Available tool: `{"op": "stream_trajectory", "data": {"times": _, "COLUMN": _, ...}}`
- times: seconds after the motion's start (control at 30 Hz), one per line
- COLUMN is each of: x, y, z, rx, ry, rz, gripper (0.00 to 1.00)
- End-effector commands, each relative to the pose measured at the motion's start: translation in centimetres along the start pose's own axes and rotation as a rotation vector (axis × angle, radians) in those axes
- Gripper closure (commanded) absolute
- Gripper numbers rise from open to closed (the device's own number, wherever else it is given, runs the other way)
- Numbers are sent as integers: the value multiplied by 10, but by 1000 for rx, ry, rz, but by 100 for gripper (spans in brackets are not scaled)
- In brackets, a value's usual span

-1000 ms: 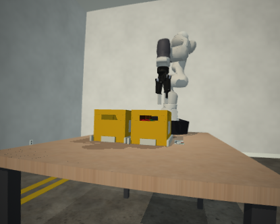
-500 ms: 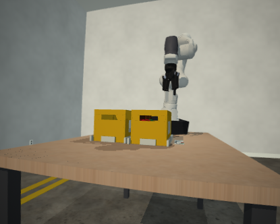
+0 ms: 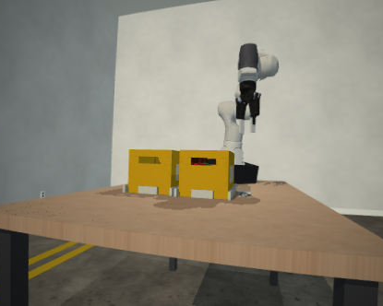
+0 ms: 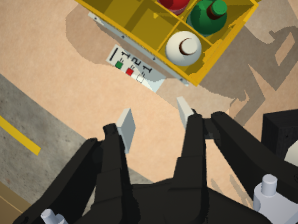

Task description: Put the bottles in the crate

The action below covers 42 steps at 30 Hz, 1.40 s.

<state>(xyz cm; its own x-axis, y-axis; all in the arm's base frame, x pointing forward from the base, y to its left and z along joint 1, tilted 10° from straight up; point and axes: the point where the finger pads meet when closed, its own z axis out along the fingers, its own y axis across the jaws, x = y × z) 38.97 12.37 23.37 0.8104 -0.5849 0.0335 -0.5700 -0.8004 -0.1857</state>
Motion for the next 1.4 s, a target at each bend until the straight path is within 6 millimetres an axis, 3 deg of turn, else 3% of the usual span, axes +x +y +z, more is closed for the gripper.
{"op": "stream_trajectory", "data": {"times": 0.0, "x": -11, "y": -4, "z": -3, "rx": -9, "ry": -17, "rz": 58, "gripper": 62}}
{"op": "stream_trajectory", "data": {"times": 1.37, "x": -135, "y": -124, "z": -69, "rx": -9, "ry": -17, "rz": 58, "gripper": 62}}
